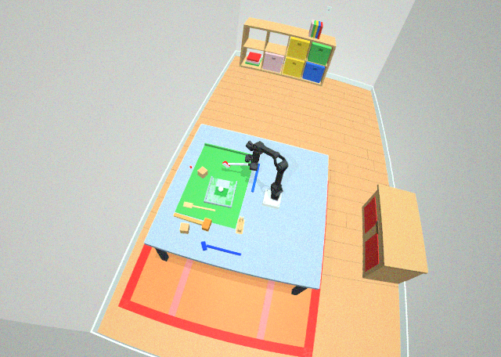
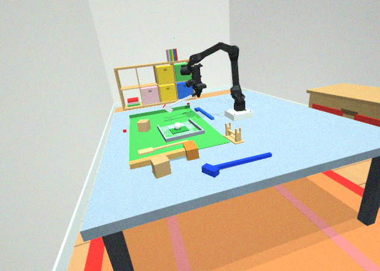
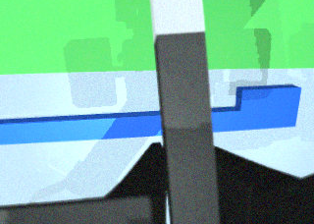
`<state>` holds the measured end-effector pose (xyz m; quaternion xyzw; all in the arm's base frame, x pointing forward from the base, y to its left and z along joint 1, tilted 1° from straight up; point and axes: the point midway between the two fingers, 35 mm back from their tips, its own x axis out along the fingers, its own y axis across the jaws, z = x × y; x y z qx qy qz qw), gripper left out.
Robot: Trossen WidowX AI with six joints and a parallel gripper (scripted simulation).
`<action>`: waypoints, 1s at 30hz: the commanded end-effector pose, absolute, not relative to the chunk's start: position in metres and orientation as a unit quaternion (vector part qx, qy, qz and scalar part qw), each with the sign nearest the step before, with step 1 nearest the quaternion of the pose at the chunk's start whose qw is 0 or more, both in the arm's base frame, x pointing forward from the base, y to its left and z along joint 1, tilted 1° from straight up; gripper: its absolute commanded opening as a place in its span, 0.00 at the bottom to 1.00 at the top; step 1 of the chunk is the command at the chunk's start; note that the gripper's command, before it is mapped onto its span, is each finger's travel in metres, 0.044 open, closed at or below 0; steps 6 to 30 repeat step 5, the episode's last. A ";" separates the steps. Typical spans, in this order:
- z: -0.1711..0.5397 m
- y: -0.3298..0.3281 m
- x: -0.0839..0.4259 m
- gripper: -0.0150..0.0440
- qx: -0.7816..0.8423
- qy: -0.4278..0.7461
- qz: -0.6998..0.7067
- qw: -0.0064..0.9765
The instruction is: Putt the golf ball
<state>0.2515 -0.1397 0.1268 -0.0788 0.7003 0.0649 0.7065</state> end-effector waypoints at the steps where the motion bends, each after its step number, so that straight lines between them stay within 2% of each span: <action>1: 0.126 -0.140 0.252 0.25 -0.079 0.700 0.065 0.707; 30: 0.126 -0.140 0.252 0.25 -0.079 0.700 0.065 0.707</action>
